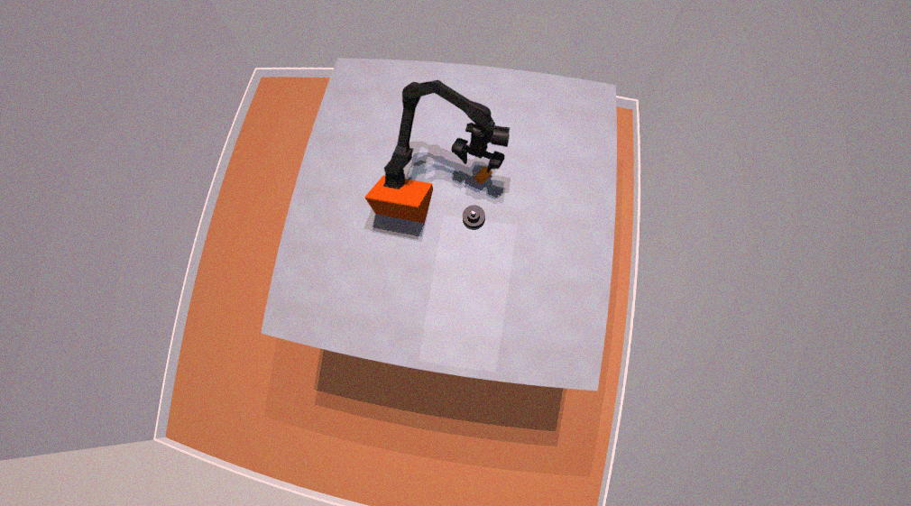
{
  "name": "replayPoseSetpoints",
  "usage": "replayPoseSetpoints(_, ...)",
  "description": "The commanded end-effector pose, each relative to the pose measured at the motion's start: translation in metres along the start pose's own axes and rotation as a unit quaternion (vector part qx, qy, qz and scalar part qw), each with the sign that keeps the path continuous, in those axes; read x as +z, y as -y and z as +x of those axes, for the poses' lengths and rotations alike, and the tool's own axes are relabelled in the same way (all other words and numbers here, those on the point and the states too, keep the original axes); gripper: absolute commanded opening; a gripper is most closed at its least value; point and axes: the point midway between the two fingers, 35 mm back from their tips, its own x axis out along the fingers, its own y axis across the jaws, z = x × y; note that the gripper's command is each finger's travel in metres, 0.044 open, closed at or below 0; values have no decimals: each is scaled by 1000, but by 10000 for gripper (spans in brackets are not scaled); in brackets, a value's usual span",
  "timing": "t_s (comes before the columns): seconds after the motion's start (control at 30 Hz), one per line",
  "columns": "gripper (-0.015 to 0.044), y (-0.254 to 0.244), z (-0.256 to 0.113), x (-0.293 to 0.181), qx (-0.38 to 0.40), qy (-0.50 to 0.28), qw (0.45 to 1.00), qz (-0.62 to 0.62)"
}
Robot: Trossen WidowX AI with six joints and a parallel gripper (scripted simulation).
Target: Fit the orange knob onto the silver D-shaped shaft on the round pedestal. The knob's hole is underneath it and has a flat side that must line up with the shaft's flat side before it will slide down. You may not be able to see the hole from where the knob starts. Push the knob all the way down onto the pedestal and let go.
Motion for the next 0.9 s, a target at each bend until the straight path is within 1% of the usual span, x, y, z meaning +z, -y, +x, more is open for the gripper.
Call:
replayPoseSetpoints(0.0,440,22,-2,-7,36,122,981,144)
replayPoseSetpoints(0.4,440,23,-2,-6,36,122,981,144)
replayPoseSetpoints(0.57,440,22,20,0,36,123,981,144)
replayPoseSetpoints(0.87,440,23,29,2,36,122,981,143)
